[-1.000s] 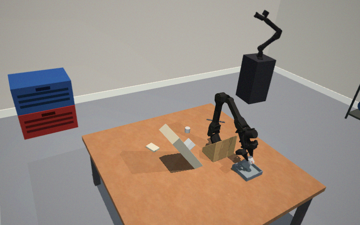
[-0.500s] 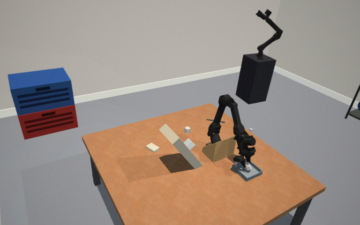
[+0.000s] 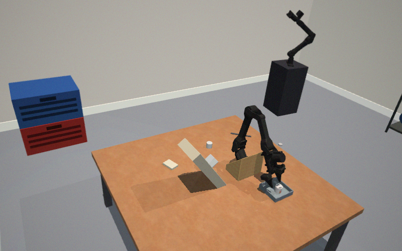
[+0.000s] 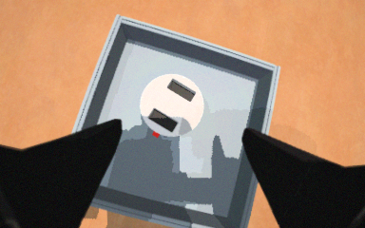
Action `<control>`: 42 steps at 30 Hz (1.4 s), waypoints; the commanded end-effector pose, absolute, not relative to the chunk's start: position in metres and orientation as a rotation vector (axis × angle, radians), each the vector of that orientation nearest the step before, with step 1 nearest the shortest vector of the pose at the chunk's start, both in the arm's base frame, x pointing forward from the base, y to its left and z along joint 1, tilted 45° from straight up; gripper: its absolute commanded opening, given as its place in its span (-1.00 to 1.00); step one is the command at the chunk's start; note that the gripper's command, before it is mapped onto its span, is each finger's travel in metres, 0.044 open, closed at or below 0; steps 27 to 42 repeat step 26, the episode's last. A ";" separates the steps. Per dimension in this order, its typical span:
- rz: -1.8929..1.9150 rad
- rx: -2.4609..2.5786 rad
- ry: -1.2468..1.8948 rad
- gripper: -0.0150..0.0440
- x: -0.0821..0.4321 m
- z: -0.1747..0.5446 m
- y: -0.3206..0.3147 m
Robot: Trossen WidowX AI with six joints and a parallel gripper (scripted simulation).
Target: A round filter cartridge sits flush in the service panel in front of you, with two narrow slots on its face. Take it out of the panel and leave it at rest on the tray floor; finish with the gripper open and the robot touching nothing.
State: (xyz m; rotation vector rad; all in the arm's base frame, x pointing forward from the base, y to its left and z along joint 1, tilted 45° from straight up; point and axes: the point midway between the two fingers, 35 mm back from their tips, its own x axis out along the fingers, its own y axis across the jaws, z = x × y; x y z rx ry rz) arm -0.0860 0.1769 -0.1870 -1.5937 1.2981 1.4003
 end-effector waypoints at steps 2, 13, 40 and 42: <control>1.401 -1.593 1.297 1.00 -0.088 -0.180 0.186; 1.400 -1.588 1.304 1.00 -0.094 -0.148 0.218; 1.400 -1.588 1.304 1.00 -0.094 -0.148 0.218; 1.400 -1.588 1.304 1.00 -0.094 -0.148 0.218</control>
